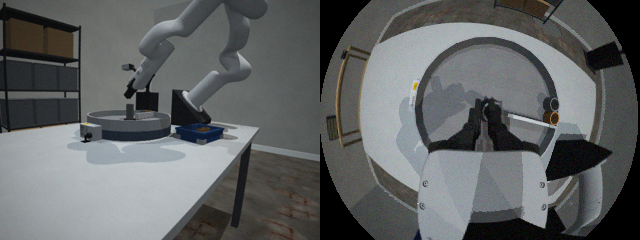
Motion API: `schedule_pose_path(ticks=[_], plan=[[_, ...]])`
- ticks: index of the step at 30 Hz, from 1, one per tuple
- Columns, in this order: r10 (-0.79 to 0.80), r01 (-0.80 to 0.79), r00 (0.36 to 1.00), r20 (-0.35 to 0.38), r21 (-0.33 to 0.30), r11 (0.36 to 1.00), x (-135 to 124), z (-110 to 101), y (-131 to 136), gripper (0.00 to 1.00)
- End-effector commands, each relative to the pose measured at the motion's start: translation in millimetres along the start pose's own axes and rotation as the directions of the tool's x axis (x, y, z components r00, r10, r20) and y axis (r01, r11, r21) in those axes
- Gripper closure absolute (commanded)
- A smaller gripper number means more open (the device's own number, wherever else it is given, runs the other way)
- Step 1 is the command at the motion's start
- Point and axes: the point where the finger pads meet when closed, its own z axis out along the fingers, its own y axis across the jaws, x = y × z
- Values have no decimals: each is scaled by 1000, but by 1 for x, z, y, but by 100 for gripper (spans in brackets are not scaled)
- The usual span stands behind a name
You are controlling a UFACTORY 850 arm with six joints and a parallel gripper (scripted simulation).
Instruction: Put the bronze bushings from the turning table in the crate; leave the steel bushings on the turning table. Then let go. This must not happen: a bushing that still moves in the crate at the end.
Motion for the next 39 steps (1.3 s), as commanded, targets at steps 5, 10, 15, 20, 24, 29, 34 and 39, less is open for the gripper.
schedule_pose_path(ticks=[5,10,15,20,24,29,34,39], plan=[[2,-2,1000,26,-5,1000,-3,0,20,90],[3,-3,999,49,-6,1000,-7,0,40,90],[7,-7,997,77,6,1000,-14,-1,82,90],[8,-9,998,69,19,1000,-15,-3,120,90],[7,-8,999,50,20,1000,-14,-5,142,90],[4,-4,1000,20,12,1000,-11,-8,168,90],[1,-1,1000,0,2,1000,-10,-10,184,90],[1,-1,1000,-1,1,1000,-10,-10,185,90]])
